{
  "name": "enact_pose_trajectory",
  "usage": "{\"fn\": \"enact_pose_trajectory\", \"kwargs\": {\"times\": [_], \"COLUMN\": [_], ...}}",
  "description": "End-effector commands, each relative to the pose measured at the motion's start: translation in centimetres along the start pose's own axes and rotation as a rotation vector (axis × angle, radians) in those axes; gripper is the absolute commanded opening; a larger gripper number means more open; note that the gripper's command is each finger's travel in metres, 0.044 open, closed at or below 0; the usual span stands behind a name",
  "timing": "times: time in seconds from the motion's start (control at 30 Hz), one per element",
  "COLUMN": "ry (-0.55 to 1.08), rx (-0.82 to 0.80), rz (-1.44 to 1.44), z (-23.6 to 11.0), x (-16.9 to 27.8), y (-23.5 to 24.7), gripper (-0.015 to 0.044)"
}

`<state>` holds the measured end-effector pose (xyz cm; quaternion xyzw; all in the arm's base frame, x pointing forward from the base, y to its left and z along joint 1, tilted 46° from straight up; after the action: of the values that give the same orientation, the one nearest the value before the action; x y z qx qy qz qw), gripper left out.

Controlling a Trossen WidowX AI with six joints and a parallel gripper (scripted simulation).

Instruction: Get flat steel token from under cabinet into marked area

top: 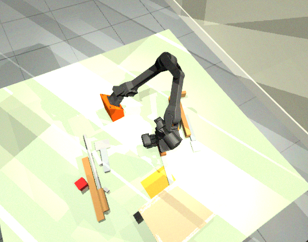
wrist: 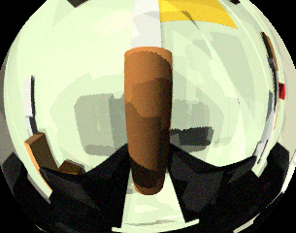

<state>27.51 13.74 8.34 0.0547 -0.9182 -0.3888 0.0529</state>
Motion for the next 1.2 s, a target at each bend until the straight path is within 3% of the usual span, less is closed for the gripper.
{"fn": "enact_pose_trajectory", "kwargs": {"times": [0.0, 1.17], "ry": [0.0, -0.002], "rx": [-0.001, -0.001], "rz": [-0.003, -0.004], "z": [0.0, -0.1], "x": [-0.6, -4.5], "y": [-0.1, -0.8], "gripper": [0.0, 0.0]}}
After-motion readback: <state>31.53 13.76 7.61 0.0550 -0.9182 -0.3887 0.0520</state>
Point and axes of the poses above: the point midway between the two fingers, 35 mm back from their tips, its own z axis out along the fingers, its own y axis across the jaws, x = y × z, the point moved 6 cm from there along -z, back along the fingers, and after that the axes turned 11 degrees about -z, right-handed, at the moved point
